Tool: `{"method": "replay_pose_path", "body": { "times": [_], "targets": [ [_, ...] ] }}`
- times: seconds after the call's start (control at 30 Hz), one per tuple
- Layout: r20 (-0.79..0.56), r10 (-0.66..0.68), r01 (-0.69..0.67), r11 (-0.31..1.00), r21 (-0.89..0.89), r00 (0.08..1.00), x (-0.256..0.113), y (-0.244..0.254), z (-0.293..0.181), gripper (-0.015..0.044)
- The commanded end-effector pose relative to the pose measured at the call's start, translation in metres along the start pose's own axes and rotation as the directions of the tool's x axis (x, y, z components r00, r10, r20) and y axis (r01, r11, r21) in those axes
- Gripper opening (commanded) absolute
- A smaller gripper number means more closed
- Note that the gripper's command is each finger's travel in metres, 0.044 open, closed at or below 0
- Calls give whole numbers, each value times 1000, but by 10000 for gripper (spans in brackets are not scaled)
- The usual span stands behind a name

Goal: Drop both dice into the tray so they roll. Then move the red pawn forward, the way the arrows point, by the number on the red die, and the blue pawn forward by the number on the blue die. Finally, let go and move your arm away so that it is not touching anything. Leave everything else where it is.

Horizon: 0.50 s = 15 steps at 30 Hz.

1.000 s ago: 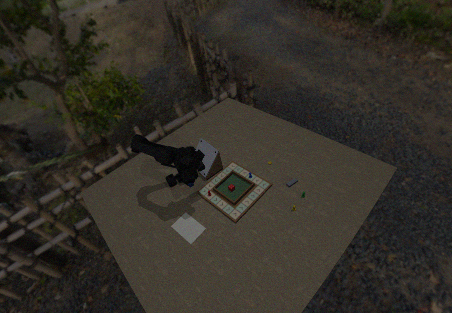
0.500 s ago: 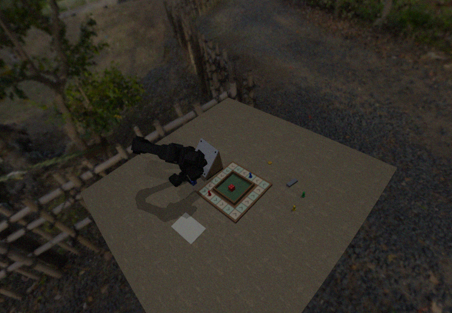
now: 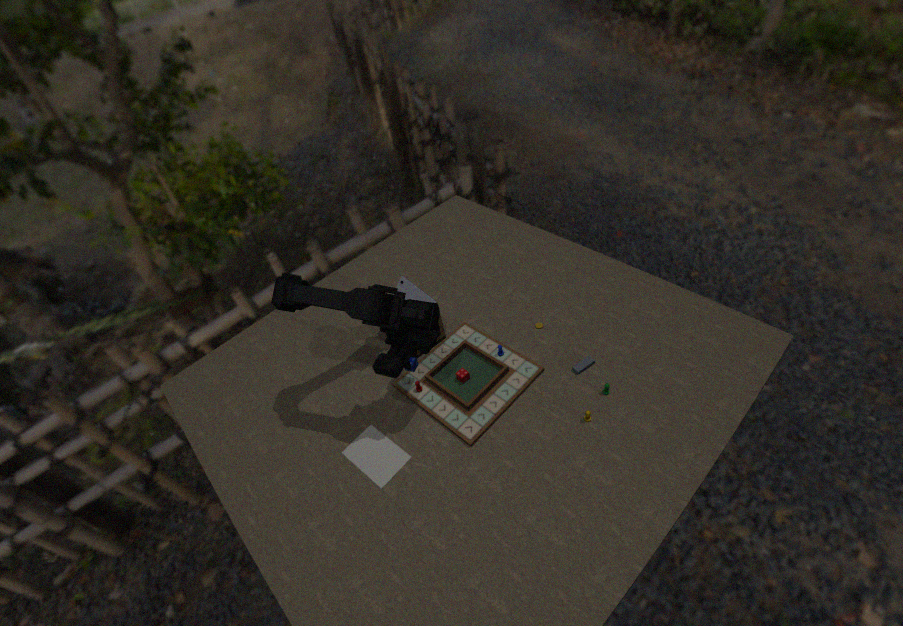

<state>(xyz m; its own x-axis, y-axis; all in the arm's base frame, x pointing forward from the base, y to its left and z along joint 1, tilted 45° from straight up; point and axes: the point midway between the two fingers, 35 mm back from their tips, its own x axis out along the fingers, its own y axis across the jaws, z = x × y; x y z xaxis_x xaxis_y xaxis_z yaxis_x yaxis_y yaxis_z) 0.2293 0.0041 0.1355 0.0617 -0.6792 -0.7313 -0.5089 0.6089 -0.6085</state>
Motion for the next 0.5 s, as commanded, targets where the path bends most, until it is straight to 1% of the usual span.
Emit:
{"method": "replay_pose_path", "body": {
  "times": [0.0,0.23,0.47],
  "targets": [
    [-2,2,-2,989,-147,1000,2,9,22,0],
    [-4,1,-2,935,-355,1000,7,24,50,0],
    [-7,-1,-3,838,-546,1000,15,43,77,0]
  ]
}}
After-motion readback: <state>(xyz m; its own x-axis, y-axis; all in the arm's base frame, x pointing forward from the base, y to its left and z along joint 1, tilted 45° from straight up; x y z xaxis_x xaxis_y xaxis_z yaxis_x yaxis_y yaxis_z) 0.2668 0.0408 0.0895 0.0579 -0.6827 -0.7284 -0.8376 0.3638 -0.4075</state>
